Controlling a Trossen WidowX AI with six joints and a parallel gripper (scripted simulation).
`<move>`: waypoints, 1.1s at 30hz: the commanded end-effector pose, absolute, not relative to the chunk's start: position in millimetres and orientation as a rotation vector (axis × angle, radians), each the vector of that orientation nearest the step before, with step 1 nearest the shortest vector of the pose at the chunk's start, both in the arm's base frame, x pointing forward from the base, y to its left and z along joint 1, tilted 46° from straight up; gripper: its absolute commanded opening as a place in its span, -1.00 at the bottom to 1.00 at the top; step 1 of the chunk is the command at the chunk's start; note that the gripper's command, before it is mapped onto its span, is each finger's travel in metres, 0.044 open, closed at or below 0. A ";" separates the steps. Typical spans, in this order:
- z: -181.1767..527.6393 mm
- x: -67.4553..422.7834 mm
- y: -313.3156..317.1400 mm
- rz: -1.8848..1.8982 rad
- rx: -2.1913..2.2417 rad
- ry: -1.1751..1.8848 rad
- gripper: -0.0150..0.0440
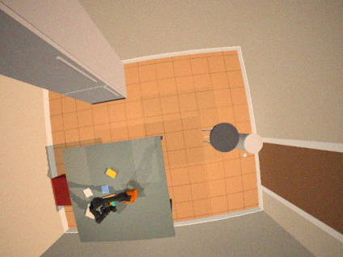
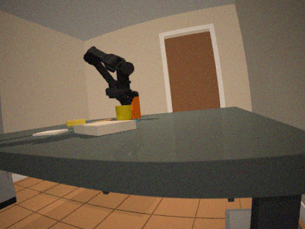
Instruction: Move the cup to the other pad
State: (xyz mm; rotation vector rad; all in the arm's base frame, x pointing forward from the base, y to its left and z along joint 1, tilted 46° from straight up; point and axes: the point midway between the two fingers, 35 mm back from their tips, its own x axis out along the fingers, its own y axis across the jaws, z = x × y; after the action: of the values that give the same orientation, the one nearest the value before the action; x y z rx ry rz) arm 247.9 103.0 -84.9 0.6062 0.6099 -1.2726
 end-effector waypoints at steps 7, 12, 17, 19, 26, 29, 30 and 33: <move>-84.8 248.1 103.2 -1.272 0.607 0.610 0.01; -83.1 247.8 105.1 -1.272 0.607 0.610 0.01; -78.1 246.8 110.6 -1.273 0.605 0.611 0.01; -75.9 246.2 112.9 -1.273 0.604 0.612 0.01; -68.2 243.9 121.0 -1.273 0.601 0.613 0.01; -64.9 242.8 124.4 -1.273 0.600 0.613 0.01; -63.7 242.4 125.6 -1.273 0.599 0.613 0.01; -60.4 241.1 129.0 -1.274 0.598 0.614 0.01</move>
State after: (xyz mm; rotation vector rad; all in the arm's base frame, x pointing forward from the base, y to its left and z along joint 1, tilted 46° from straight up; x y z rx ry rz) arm 240.8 124.6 -64.9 0.5853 0.6141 -1.2731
